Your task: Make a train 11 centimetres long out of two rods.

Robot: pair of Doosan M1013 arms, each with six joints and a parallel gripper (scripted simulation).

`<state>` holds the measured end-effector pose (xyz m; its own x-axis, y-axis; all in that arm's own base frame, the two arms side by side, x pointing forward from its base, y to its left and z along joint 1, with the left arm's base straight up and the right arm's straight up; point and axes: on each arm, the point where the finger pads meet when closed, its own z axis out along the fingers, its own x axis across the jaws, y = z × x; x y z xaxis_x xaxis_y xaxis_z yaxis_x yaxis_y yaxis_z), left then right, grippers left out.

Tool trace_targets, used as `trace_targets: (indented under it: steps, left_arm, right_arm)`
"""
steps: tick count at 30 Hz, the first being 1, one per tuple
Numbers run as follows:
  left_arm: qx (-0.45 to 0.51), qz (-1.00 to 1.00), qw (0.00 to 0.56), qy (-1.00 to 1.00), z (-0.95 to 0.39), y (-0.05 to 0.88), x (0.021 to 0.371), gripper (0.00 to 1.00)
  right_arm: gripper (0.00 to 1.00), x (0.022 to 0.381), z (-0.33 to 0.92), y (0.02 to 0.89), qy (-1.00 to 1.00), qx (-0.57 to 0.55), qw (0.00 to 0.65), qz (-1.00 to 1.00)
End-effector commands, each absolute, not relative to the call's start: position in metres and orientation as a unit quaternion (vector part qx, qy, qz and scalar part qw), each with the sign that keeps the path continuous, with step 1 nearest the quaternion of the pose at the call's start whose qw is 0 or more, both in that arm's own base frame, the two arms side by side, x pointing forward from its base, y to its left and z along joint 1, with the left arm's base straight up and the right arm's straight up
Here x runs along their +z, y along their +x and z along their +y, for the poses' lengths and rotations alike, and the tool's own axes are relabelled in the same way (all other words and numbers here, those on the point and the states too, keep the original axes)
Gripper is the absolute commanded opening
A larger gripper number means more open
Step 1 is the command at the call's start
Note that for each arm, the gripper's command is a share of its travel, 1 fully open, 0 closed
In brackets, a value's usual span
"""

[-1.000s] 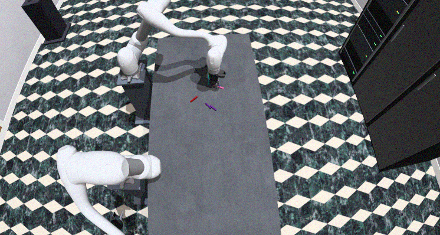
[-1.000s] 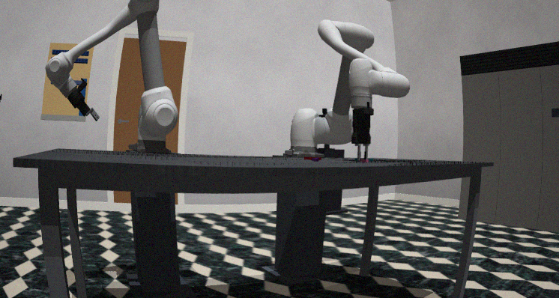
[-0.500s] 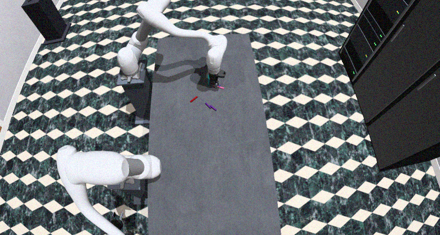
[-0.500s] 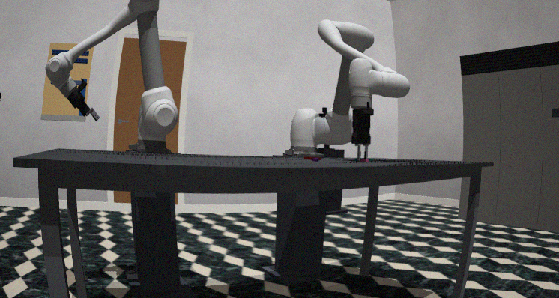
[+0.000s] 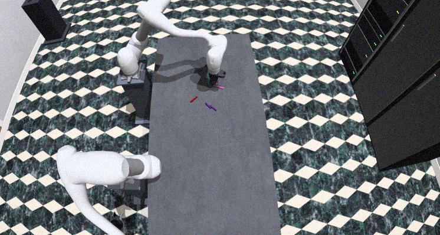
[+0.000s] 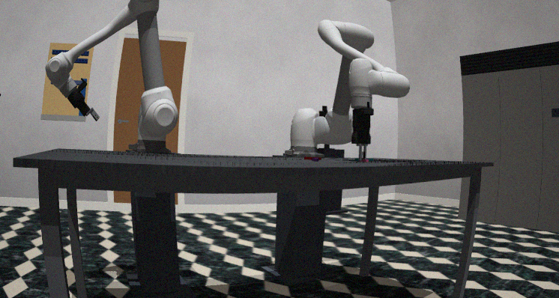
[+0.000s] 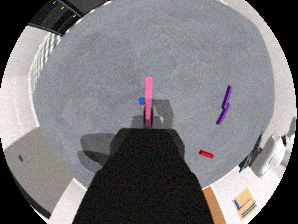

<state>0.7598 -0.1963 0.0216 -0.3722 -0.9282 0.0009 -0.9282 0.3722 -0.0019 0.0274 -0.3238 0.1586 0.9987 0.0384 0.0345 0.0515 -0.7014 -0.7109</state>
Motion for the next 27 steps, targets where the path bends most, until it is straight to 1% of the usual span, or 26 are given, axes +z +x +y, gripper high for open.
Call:
trace_targets:
  steps: [1,24,27]
  left_arm:
    - [0.001,0.828,0.0,-0.56,-0.1918,0.7586,0.019,0.24]
    - [0.001,0.828,0.0,-0.56,-0.1918,0.7586,0.0191,0.24]
    - [0.001,0.828,0.0,-0.56,-0.1918,0.7585,0.0254,0.24]
  right_arm:
    - [1.0,0.1588,-0.3235,0.0296,-0.924,-0.012,0.382,-0.019]
    - [1.0,0.1588,-0.3235,0.0296,-0.924,-0.012,0.382,-0.019]
    - [1.0,0.1588,-0.3235,0.0296,-0.924,-0.012,0.382,-0.019]
